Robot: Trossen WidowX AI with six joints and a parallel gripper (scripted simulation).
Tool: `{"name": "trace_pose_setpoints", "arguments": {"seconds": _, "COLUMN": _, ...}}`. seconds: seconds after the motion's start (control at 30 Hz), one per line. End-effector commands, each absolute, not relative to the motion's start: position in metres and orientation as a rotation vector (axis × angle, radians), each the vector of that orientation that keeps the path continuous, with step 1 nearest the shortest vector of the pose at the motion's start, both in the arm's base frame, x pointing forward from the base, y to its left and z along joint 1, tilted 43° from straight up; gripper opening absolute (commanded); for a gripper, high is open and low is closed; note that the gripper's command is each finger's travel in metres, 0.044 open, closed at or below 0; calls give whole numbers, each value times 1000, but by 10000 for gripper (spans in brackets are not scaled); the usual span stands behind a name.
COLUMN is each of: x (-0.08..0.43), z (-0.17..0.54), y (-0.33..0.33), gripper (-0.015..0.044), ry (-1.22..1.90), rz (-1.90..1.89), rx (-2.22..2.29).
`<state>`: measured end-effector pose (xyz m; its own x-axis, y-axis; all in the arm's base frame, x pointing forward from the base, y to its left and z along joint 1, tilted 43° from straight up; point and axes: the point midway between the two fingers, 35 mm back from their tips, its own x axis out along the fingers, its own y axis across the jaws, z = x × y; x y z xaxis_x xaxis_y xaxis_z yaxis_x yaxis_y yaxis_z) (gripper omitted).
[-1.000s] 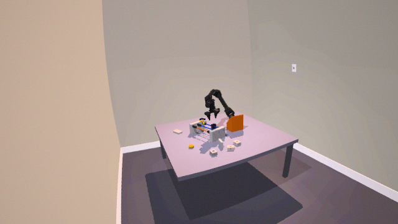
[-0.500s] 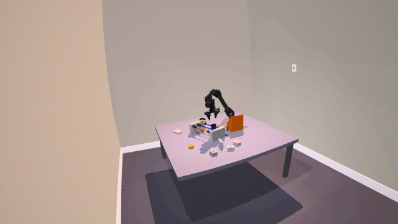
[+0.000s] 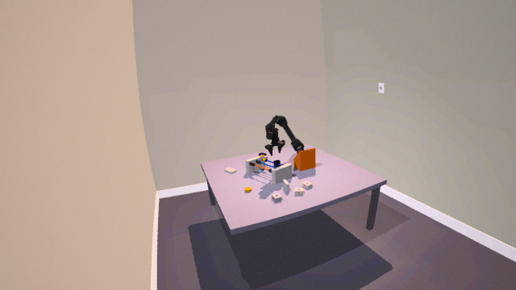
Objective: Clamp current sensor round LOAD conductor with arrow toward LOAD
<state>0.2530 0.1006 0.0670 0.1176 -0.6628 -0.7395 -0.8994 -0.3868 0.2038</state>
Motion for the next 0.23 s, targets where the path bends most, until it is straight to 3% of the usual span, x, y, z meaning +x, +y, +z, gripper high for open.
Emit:
{"name": "trace_pose_setpoints", "arguments": {"seconds": 0.0, "x": 253, "z": 68, "y": 100, "gripper": 440, "ry": 1534, "rz": 1130, "rx": -2106}}
{"name": "trace_pose_setpoints", "arguments": {"seconds": 0.2, "x": 253, "z": 67, "y": 101, "gripper": 440, "ry": 1532, "rz": 1138, "rx": -2105}}
